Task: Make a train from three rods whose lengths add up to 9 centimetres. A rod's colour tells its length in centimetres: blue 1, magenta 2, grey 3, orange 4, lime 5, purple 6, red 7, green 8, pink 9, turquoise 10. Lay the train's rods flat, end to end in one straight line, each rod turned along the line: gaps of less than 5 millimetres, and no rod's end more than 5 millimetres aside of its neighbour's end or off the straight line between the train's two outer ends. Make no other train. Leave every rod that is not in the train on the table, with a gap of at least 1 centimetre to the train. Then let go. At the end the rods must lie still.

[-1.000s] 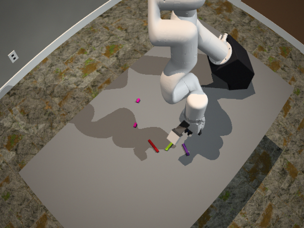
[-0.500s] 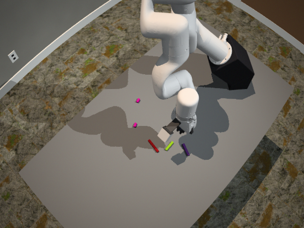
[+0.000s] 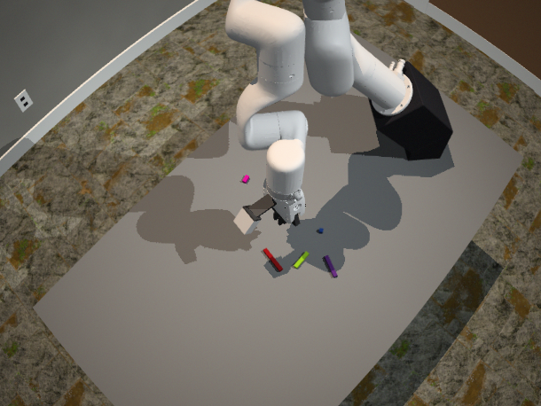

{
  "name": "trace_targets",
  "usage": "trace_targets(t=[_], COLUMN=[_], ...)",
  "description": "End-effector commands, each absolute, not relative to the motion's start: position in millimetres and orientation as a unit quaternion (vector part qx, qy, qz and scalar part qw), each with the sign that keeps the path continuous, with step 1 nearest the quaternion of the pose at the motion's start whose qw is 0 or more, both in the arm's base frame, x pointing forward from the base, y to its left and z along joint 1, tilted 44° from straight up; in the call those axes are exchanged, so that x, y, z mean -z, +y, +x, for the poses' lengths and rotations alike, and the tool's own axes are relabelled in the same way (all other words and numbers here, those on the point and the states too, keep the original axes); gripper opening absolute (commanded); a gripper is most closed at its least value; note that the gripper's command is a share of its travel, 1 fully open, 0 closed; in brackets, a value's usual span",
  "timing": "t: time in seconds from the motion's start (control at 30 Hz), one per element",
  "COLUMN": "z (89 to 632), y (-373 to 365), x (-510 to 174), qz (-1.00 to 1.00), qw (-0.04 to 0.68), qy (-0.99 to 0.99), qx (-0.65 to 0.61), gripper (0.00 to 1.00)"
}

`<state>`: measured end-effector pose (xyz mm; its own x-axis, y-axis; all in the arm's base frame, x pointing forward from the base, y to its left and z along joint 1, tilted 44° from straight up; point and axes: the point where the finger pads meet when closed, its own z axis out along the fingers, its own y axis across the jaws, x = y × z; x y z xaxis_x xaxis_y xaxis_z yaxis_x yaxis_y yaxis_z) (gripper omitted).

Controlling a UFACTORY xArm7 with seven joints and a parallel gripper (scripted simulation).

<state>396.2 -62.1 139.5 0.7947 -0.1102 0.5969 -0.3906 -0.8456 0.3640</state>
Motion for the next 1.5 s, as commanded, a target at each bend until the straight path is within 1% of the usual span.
trace_targets(t=[0.0,0.1,0.67,1.47], z=[388,384,386,421], y=[-95,-109,-110,-151], x=[-164,-169,-167,-111], qz=[0.916,0.914,0.914,0.914], qw=[0.233,0.232,0.232,0.232], qy=[-0.155,-0.164,-0.164,-0.164], qx=[-0.289,-0.289,-0.289,-0.289], gripper=[0.04,0.04,0.04,0.04])
